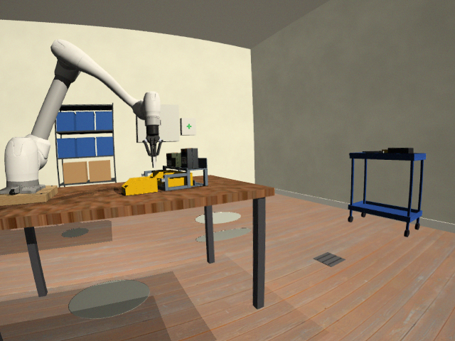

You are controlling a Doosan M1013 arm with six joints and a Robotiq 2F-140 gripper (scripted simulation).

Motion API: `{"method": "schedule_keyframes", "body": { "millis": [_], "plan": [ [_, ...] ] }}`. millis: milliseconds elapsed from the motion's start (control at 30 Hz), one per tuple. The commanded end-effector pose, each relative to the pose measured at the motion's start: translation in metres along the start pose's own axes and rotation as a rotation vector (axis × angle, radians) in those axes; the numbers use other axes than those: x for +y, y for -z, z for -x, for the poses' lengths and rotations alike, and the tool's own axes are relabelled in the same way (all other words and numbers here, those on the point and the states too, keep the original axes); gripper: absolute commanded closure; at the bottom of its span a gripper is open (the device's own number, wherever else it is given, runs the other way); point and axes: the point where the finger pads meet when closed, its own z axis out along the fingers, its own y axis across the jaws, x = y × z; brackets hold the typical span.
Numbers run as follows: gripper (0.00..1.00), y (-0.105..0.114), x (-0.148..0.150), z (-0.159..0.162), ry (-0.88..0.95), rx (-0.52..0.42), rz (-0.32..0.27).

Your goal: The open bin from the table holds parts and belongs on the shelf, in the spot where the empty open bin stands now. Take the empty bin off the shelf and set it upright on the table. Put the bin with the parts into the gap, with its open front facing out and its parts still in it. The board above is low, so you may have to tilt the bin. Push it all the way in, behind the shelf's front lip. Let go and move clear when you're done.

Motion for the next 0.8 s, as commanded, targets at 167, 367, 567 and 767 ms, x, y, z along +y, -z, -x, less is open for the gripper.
{"method": "schedule_keyframes", "body": {
  "millis": [167,367,567,767],
  "plan": [
    [0.38,0.0018,-0.0039,0.0007,0.051,-0.015,0.003],
    [0.38,0.0018,-0.0039,0.0007,0.051,-0.015,0.003],
    [0.38,0.0018,-0.0039,0.0007,0.051,-0.015,0.003],
    [0.38,0.0018,-0.0039,0.0007,0.051,-0.015,0.003]
  ]
}}
